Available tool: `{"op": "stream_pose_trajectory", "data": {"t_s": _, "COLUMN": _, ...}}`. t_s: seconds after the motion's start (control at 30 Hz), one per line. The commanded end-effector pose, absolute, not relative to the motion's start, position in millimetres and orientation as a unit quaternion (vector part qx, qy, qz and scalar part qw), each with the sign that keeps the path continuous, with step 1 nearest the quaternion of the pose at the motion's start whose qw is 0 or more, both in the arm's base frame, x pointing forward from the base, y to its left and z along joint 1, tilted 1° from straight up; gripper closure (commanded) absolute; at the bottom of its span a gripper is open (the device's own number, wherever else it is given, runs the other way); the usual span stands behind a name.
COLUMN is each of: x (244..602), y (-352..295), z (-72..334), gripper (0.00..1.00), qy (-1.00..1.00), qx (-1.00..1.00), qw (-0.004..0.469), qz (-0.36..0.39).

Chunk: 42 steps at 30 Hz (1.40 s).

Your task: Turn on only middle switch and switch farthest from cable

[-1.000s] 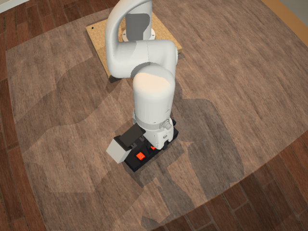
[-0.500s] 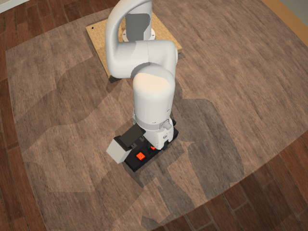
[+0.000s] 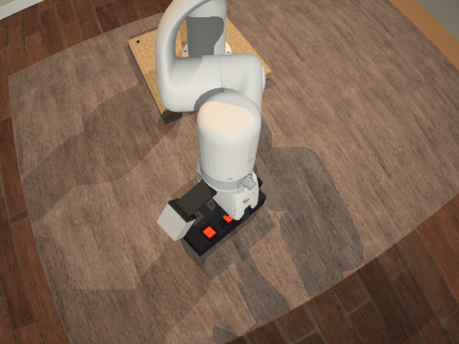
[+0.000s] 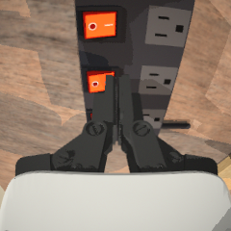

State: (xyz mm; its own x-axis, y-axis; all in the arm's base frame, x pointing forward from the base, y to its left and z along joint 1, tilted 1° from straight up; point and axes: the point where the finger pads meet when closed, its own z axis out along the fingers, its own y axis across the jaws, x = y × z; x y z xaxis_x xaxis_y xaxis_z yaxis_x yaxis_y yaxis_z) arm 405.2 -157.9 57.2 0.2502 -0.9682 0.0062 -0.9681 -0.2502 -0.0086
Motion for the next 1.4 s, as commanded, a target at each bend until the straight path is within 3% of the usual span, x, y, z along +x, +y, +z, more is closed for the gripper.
{"op": "stream_pose_trajectory", "data": {"t_s": 0.0, "x": 408, "y": -158, "z": 70, "gripper": 1.0, "qy": 0.612, "qx": -0.791, "qw": 0.003, "qz": -0.009}}
{"op": "stream_pose_trajectory", "data": {"t_s": 1.03, "x": 408, "y": -157, "z": 86, "gripper": 1.0, "qy": 0.612, "qx": -0.791, "qw": 0.003, "qz": -0.009}}
{"op": "stream_pose_trajectory", "data": {"t_s": 1.37, "x": 413, "y": -108, "z": 99, "gripper": 1.0, "qy": 0.612, "qx": -0.791, "qw": 0.003, "qz": -0.008}}
